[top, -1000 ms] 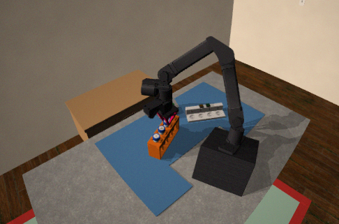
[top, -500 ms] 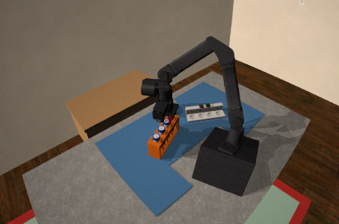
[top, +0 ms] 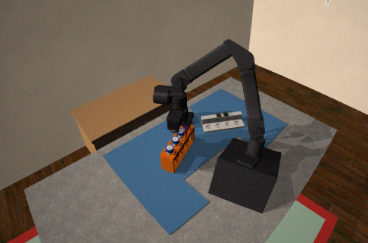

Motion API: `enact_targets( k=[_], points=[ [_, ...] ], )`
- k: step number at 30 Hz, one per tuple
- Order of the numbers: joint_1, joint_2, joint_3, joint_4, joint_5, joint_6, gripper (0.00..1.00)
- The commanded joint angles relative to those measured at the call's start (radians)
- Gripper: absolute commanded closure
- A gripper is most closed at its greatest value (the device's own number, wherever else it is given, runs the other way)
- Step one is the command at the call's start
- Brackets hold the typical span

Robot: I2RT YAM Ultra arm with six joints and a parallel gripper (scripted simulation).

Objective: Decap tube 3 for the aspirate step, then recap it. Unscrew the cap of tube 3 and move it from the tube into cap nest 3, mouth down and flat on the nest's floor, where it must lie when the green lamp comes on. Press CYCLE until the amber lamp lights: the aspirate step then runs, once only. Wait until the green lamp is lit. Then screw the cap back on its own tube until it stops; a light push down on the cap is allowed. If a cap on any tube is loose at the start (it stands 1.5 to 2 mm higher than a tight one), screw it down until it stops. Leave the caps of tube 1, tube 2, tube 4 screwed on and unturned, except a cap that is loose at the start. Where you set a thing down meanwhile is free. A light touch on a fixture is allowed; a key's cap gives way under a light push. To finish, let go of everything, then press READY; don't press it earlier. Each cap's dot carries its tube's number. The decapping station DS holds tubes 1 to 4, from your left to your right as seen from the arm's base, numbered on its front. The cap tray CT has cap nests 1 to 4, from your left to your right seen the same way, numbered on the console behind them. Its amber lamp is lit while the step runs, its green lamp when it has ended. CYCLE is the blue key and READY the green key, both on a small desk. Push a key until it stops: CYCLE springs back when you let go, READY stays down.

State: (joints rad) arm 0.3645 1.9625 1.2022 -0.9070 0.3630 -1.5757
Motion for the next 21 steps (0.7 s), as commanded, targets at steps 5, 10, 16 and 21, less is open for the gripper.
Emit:
enact_targets(
  k=[5, 10, 16, 21],
  points=[
    [0.005, -0.009, 0.011, -0.007, -0.001, 0.330, 0.51],
    [0.007, -0.010, 0.014, -0.011, -0.002, 0.498, 0.51],
    [0.008, -0.013, 0.018, -0.019, -0.002, 0.833, 0.51],
    [0.010, -0.015, 0.022, -0.025, -0.002, 1.085, 0.51]
  ],
)
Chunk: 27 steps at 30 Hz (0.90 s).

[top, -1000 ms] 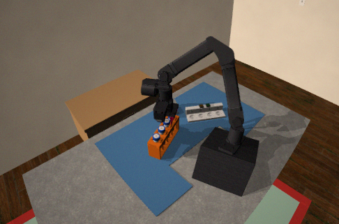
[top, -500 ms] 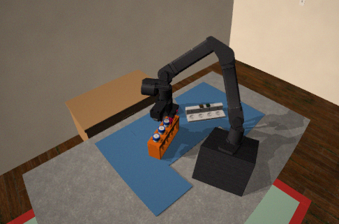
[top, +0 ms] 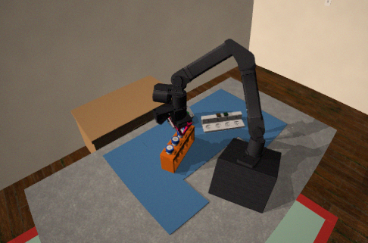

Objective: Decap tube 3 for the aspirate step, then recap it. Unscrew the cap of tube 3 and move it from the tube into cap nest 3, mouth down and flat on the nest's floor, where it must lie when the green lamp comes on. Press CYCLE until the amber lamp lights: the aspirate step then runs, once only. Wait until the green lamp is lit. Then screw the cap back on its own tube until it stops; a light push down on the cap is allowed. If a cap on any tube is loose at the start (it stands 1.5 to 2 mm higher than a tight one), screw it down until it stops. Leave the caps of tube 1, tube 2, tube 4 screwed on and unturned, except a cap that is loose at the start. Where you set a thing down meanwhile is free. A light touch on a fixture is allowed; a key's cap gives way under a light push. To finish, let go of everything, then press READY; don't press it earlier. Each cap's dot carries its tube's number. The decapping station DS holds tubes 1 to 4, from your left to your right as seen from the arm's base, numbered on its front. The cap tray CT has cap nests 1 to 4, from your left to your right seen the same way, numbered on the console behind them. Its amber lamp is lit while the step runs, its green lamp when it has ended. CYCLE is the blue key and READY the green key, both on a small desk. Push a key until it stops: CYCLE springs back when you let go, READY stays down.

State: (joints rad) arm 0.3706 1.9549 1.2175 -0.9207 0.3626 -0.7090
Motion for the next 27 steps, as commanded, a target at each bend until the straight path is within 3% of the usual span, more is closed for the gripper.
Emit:
enact_targets(
  k=[1, 3, 5, 10, 18, 19, 27],
  points=[
    [0.004, -0.008, 0.007, -0.013, -0.001, 0.284, 0.51],
    [0.004, -0.009, 0.007, -0.013, -0.001, 0.385, 0.51],
    [0.004, -0.009, 0.007, -0.013, -0.001, 0.385, 0.51],
    [0.004, -0.012, 0.002, -0.012, -0.001, 0.705, 0.51],
    [0.005, -0.013, 0.000, -0.011, -0.001, 0.718, 0.51],
    [0.005, -0.013, 0.000, -0.011, -0.001, 0.718, 1.00],
    [0.004, -0.013, 0.000, -0.011, -0.001, 0.718, 1.00]
  ],
)
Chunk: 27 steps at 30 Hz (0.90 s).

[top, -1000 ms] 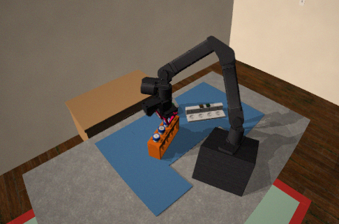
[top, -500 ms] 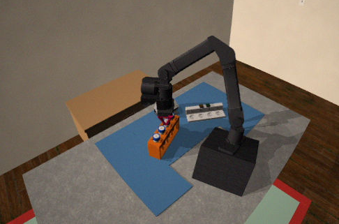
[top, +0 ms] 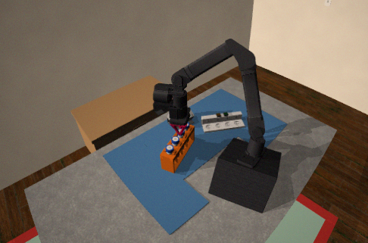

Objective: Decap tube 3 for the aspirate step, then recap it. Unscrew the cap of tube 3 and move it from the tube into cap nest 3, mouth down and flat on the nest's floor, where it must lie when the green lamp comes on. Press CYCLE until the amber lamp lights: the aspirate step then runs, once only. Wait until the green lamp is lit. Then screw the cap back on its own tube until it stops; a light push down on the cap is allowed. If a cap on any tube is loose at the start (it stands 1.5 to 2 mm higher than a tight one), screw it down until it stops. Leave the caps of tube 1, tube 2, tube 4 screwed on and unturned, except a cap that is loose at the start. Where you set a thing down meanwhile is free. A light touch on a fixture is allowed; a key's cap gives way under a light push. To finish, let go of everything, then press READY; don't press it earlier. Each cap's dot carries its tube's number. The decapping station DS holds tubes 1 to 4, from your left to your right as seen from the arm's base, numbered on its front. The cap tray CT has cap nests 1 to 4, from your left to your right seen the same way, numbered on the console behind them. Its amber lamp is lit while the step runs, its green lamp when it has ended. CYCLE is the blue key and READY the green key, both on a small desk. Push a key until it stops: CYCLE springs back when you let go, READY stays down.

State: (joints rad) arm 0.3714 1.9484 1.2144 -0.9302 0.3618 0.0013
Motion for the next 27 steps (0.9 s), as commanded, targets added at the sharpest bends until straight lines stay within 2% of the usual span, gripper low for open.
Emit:
enact_targets(
  k=[1, 6, 20, 26, 27],
  points=[
    [0.004, -0.007, 0.003, -0.002, -0.001, 0.008, 1.00],
    [0.004, -0.007, 0.003, -0.002, -0.001, 0.008, 1.00],
    [0.041, -0.044, 0.095, -0.145, -0.005, 0.048, 1.00],
    [0.041, -0.044, 0.095, -0.145, -0.005, 0.048, 1.00],
    [0.025, -0.069, 0.073, -0.141, -0.003, 0.113, 1.00]
  ],
)
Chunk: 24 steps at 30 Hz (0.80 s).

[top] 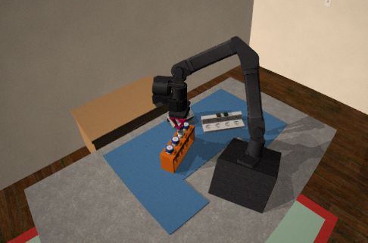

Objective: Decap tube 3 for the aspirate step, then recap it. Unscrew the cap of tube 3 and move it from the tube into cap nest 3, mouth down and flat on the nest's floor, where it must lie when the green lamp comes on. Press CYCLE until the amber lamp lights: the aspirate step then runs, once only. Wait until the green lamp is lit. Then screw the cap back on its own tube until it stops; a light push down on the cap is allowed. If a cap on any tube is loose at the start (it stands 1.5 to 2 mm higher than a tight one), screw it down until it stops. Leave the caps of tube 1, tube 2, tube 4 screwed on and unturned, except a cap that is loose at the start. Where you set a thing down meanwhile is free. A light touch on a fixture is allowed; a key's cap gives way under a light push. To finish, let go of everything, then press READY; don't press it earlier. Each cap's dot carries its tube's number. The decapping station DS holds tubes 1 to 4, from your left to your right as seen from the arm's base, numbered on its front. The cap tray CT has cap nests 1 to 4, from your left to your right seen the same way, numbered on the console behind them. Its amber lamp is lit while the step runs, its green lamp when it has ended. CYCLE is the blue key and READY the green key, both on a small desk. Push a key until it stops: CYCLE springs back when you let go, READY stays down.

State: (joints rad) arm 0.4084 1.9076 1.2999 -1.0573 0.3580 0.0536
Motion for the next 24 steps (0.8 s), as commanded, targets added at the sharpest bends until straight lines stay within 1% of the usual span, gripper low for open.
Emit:
enact_targets(
  k=[1, 2, 6, 7, 8, 10, 11, 13, 14, 16, 19, 21, 24],
  points=[
    [-0.012, -0.028, -0.013, -0.014, 0.001, 0.061, 1.00],
    [-0.012, -0.028, -0.013, -0.014, 0.001, 0.061, 1.00],
    [-0.085, -0.126, -0.094, -0.004, 0.008, 0.317, 1.00],
    [-0.105, -0.149, -0.111, -0.003, 0.009, 0.362, 1.00],
    [-0.105, -0.149, -0.112, -0.003, 0.009, 0.380, 1.00],
    [-0.146, -0.196, -0.144, -0.001, 0.011, 0.498, 1.00],
    [-0.146, -0.196, -0.144, -0.001, 0.012, 0.502, 1.00],
    [-0.190, -0.241, -0.173, -0.001, 0.014, 0.622, 1.00],
    [-0.190, -0.241, -0.173, 0.000, 0.014, 0.621, 1.00],
    [-0.237, -0.284, -0.198, -0.001, 0.015, 0.738, 1.00],
    [-0.238, -0.284, -0.198, -0.001, 0.015, 0.737, 1.00],
    [-0.288, -0.326, -0.219, -0.002, 0.015, 0.850, 1.00],
    [-0.368, -0.383, -0.242, -0.004, 0.014, 0.770, 1.00]
  ],
)
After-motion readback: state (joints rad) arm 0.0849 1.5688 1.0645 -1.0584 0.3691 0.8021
